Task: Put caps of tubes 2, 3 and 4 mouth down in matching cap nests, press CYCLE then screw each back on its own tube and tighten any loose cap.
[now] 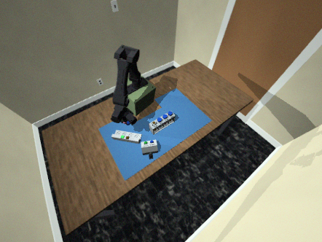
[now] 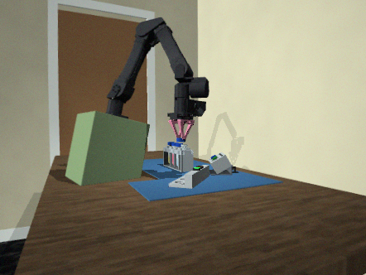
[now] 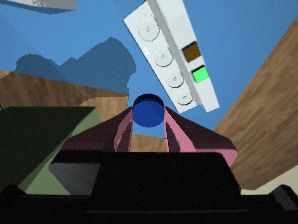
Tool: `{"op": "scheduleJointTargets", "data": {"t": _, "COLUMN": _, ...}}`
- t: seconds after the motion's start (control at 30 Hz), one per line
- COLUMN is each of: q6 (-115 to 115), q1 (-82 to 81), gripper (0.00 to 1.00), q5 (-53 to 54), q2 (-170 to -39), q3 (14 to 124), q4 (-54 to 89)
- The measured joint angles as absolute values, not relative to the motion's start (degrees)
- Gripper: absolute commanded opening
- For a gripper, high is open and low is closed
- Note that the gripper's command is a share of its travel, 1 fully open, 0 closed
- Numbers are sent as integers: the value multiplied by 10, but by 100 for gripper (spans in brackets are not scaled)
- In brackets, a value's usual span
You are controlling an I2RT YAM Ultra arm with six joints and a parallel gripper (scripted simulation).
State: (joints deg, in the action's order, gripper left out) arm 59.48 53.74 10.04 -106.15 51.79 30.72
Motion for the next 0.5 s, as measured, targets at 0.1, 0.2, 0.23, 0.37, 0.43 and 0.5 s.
{"op": "scheduleJointTargets", "data": {"t": 0.1, "q6": 644, "q1": 486, "gripper": 0, "q5": 97, "q2": -1041, "q3": 501, "q4": 303}}
{"op": "scheduleJointTargets", "data": {"t": 0.2, "q6": 647, "q1": 433, "gripper": 0, "q5": 93, "q2": -1023, "q3": 489, "q4": 300}}
{"op": "scheduleJointTargets", "data": {"t": 0.23, "q6": 641, "q1": 416, "gripper": 0, "q5": 91, "q2": -1018, "q3": 486, "q4": 299}}
{"op": "scheduleJointTargets", "data": {"t": 0.37, "q6": 600, "q1": 350, "gripper": 0, "q5": 81, "q2": -1004, "q3": 482, "q4": 297}}
{"op": "scheduleJointTargets", "data": {"t": 0.43, "q6": 580, "q1": 324, "gripper": 0, "q5": 81, "q2": -1001, "q3": 482, "q4": 295}}
{"op": "scheduleJointTargets", "data": {"t": 0.5, "q6": 560, "q1": 309, "gripper": 0, "q5": 75, "q2": -999, "q3": 482, "q4": 295}}
